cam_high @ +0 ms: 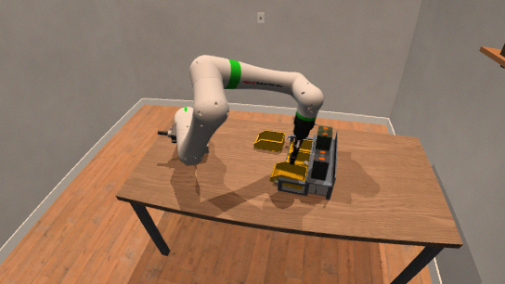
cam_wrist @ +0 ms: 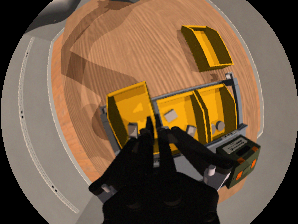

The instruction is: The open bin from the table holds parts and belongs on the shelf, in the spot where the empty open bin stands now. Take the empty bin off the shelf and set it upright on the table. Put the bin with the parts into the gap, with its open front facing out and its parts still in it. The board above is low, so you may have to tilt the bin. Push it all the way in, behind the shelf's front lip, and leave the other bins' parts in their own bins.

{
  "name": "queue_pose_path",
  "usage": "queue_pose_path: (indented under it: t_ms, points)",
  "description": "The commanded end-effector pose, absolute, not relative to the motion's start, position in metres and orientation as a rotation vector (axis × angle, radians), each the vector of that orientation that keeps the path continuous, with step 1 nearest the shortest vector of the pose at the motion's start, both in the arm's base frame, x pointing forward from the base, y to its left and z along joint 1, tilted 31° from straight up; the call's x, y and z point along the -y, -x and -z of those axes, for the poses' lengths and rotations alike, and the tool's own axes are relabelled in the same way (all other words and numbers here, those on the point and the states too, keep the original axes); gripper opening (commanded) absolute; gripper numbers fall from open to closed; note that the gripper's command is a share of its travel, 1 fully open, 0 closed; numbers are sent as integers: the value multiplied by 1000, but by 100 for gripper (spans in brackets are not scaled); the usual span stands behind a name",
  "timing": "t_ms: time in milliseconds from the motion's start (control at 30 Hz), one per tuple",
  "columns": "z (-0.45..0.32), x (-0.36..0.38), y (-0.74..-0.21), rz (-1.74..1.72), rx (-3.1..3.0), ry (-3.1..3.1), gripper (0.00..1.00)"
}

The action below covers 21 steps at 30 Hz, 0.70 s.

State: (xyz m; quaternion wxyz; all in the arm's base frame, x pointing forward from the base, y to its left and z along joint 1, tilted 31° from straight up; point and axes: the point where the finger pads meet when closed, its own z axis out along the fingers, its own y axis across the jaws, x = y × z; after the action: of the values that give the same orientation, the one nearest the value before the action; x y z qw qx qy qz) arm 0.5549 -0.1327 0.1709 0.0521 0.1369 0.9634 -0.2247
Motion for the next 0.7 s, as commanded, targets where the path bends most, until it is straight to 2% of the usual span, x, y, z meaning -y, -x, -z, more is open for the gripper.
queue_pose_path:
  t_ms: [0,667]
  points:
    - [-177,130,-554,683,-2928,-416,15]
    - [-205,114,-548,683,-2928,-416,15]
